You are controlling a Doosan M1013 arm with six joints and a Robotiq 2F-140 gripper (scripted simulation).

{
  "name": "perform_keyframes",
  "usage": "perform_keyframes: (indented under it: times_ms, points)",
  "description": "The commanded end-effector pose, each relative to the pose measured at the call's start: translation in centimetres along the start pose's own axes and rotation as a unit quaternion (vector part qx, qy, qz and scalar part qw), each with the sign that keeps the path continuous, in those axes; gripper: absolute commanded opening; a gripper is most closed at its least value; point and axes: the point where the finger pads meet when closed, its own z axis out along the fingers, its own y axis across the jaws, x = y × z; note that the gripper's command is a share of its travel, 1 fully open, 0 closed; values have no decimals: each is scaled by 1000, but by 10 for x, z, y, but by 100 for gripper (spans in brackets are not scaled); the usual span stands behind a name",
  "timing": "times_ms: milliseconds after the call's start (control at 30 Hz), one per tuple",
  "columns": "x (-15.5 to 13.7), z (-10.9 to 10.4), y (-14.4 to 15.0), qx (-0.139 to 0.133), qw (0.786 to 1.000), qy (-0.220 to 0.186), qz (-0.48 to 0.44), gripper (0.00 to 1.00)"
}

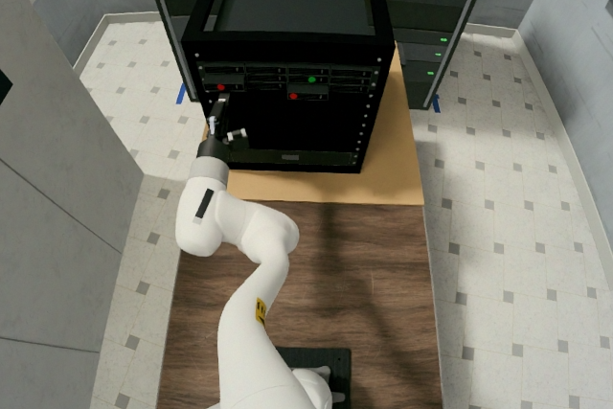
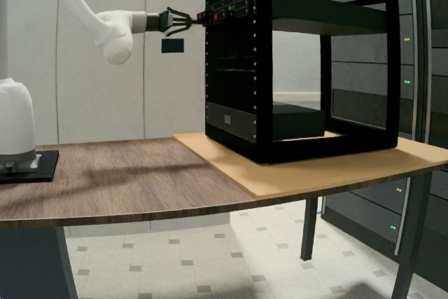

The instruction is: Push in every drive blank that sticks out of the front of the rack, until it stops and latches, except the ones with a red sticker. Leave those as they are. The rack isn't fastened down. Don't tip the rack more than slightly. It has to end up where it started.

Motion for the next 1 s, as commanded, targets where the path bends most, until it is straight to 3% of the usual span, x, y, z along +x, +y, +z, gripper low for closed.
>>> perform_keyframes:
  times_ms: [0, 967]
  points:
    - [0, 0, -1, 1, 1000, 0, 0, 10]
    - [0, 6, -1, 1, 1000, 0, 0, 10]
